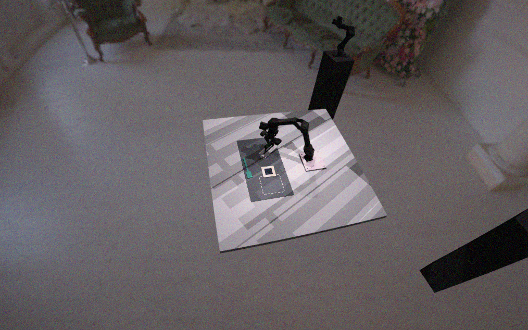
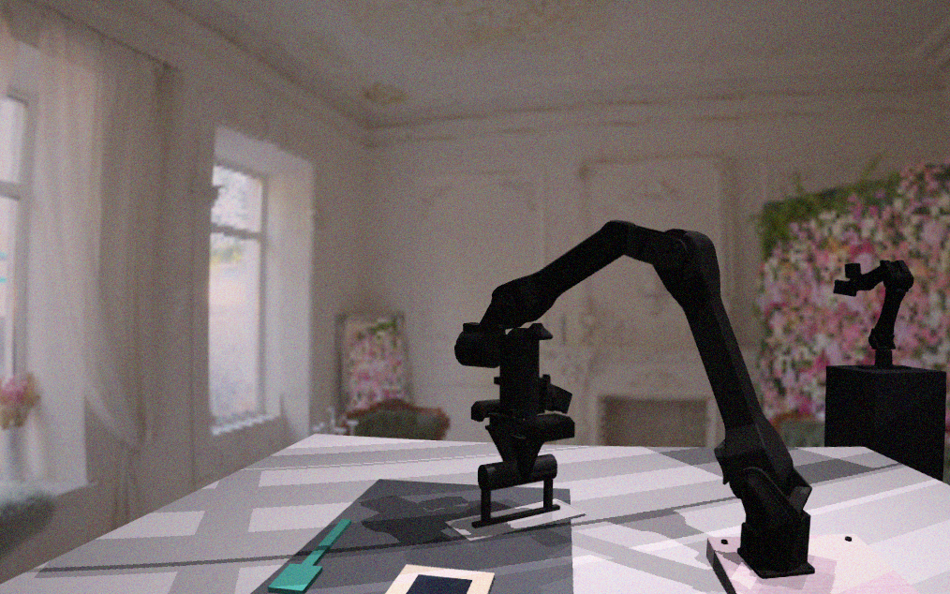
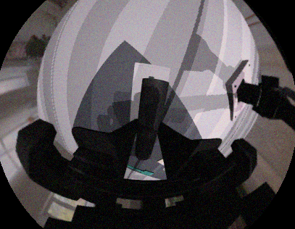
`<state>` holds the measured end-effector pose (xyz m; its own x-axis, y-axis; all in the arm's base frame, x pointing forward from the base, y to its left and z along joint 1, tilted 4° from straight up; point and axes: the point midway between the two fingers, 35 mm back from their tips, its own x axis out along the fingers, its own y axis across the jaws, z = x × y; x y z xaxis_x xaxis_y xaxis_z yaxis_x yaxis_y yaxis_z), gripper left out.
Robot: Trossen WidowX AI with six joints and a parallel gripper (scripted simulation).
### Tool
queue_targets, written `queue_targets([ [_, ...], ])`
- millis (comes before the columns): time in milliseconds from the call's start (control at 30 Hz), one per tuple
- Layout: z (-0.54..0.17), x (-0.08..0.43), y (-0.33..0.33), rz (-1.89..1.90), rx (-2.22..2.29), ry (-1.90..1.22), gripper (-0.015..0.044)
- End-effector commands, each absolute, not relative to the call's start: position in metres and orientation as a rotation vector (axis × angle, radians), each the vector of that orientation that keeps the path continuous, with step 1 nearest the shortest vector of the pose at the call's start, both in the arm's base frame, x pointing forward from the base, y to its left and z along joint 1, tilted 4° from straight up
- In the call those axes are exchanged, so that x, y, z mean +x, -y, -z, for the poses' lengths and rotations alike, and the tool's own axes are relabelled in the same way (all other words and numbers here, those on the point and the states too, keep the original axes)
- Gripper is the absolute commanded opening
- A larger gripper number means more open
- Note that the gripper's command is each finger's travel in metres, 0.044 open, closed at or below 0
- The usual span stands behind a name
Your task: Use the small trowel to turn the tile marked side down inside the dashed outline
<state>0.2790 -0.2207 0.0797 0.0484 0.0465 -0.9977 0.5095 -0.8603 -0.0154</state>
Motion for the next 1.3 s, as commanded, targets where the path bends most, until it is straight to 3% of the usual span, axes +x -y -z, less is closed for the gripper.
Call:
queue_targets([
  [0,-0.0794,0.2797,0.2203,1.872,1.997,-0.558,0.013],
  [267,-0.0794,0.2797,0.2203,1.9,2.025,-0.52,0.013],
  [1267,-0.0793,0.2797,0.2203,2.378,2.48,0.414,0.013],
])
